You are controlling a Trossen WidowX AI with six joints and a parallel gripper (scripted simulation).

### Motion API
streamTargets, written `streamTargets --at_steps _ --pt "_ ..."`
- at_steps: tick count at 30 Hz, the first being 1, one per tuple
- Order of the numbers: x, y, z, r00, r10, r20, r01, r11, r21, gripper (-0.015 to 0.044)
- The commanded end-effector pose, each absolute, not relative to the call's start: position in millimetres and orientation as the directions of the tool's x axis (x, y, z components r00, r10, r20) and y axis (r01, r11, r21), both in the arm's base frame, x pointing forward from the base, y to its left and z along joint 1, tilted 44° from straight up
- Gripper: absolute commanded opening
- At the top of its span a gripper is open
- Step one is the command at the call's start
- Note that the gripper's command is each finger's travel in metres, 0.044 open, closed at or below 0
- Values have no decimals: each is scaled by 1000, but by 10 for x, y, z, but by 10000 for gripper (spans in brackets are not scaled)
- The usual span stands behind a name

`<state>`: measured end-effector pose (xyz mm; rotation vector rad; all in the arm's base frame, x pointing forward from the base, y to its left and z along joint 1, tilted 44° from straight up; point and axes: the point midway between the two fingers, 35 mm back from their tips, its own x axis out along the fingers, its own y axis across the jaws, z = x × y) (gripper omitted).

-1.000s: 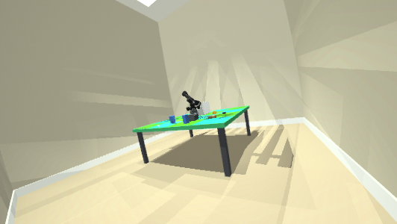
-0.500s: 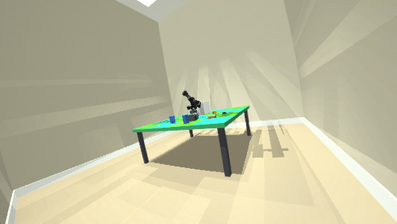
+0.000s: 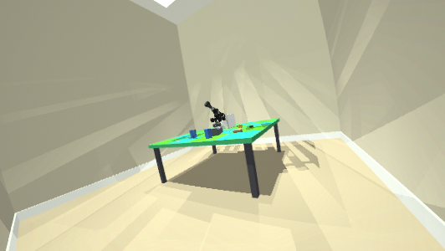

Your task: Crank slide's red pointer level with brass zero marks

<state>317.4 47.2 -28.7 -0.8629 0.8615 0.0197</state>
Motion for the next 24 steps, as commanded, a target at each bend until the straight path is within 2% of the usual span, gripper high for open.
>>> streamTargets --at_steps 1,24 --pt "3138 548 -332 672 -297 -679 -361 669 -650 0" --pt "3117 585 -390 672 -297 -679 -361 669 -650 0"
